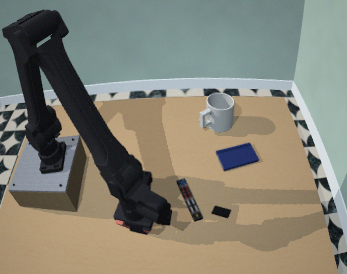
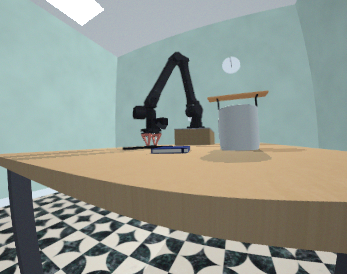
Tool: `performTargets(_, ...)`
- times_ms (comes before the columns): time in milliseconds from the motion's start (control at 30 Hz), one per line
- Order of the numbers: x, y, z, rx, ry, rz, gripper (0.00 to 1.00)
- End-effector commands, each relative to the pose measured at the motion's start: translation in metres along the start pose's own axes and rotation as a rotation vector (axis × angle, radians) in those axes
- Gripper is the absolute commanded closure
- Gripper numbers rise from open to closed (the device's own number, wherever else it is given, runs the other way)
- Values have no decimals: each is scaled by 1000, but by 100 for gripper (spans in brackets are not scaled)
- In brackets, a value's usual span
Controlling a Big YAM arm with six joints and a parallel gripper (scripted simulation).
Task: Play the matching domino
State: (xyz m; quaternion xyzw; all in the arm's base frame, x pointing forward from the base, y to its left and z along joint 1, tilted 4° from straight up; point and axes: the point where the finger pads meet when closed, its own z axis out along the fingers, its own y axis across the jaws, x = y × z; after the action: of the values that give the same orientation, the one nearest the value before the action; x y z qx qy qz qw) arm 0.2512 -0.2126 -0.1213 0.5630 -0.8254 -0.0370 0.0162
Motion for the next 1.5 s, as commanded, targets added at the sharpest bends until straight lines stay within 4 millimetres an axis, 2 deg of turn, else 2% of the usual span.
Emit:
performTargets(0,2,-1,1,3,2,8,51)
performTargets(1467,4,-1,3,0,2,16,51)
